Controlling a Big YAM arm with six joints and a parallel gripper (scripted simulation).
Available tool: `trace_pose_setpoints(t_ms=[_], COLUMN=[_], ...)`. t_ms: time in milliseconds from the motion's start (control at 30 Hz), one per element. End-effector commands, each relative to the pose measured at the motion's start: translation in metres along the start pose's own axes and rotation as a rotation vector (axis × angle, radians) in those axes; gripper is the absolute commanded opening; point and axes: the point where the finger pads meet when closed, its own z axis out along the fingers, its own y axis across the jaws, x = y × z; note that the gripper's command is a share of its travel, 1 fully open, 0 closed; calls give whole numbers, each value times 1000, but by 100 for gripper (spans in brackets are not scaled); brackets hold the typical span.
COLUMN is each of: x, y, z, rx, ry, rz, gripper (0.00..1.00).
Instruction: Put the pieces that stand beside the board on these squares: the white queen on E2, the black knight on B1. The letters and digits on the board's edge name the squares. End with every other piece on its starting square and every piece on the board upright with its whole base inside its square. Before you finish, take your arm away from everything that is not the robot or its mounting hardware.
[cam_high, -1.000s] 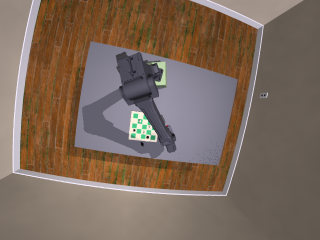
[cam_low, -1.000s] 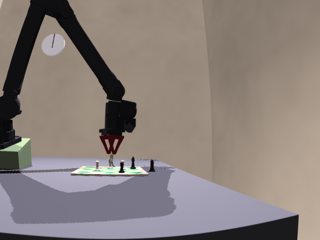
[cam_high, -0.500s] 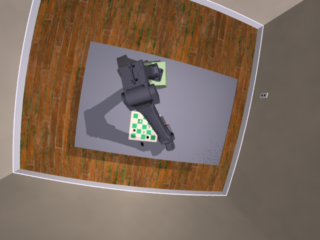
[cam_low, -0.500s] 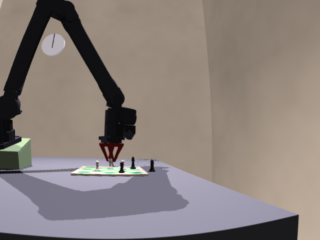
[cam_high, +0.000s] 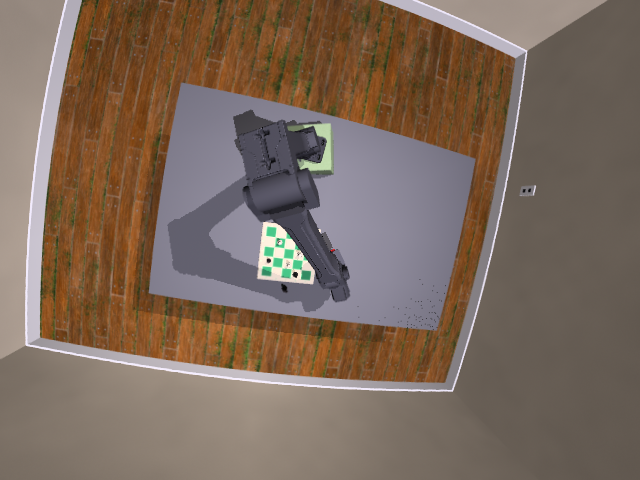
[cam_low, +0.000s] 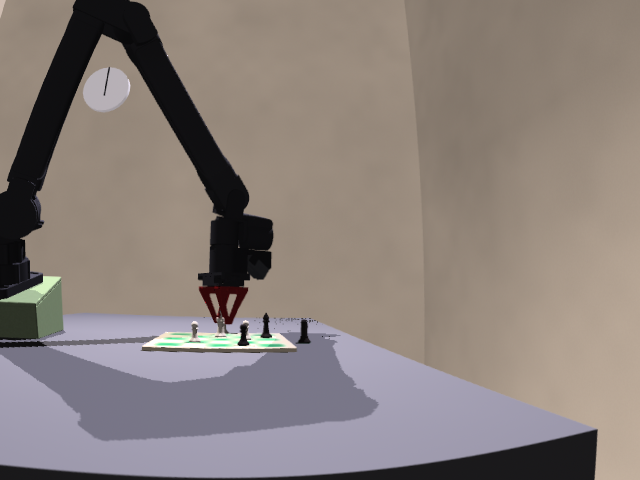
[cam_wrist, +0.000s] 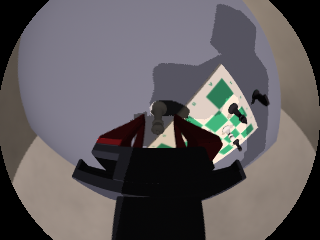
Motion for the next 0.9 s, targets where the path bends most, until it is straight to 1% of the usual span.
trace_pose_setpoints(t_ms=[0, 767, 800, 867], x=[-6, -6, -6, -6], y=[-4, -4, -4, -4], z=[-4, -4, -4, -4], rx=[8, 8, 8, 8], ry=[-29, -29, -29, -29], rz=[0, 0, 0, 0], gripper=[41, 41, 0, 0])
